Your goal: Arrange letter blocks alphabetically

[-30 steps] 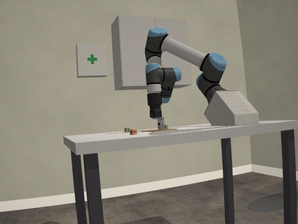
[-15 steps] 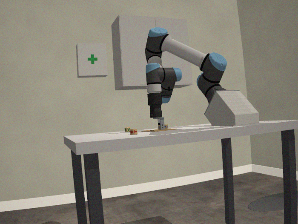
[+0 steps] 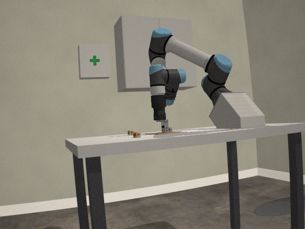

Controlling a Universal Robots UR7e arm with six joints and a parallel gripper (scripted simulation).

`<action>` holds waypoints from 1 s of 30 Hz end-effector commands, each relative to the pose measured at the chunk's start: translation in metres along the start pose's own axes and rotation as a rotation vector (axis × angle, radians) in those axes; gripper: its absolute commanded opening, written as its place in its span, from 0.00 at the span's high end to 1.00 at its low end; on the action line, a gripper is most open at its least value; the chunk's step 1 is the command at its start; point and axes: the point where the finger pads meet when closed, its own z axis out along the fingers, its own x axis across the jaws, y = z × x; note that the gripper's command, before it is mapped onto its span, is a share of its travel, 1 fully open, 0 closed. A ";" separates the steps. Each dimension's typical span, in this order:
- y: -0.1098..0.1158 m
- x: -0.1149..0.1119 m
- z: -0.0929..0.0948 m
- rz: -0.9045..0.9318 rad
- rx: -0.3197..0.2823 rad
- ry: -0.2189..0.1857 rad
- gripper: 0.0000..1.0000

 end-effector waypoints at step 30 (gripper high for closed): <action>0.001 0.000 -0.030 0.001 -0.004 0.001 0.21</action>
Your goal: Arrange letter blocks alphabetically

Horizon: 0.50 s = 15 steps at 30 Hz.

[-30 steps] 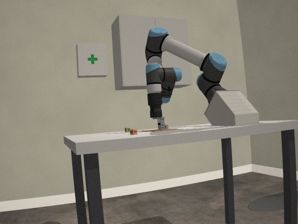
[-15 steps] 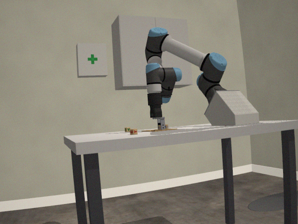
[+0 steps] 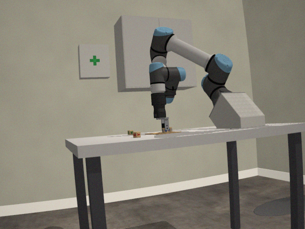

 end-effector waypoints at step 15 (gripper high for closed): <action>0.002 0.000 -0.073 0.003 -0.005 0.001 0.21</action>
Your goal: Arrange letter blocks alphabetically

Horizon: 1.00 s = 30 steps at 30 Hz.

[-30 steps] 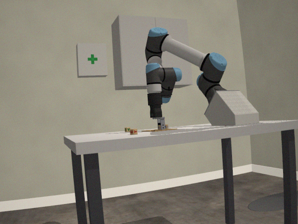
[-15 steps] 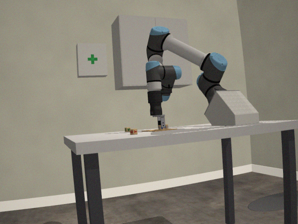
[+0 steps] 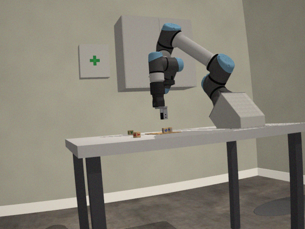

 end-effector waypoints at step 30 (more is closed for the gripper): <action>-0.002 0.000 -0.023 -0.001 0.007 -0.001 0.00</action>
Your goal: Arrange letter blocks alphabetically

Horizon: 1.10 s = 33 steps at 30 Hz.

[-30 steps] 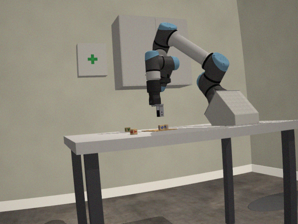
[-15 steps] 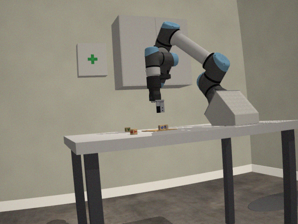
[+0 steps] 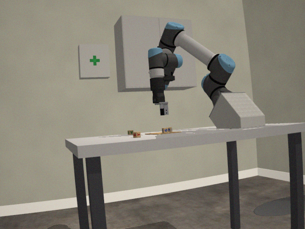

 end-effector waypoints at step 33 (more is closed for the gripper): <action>-0.011 -0.001 0.001 0.409 0.000 0.001 0.00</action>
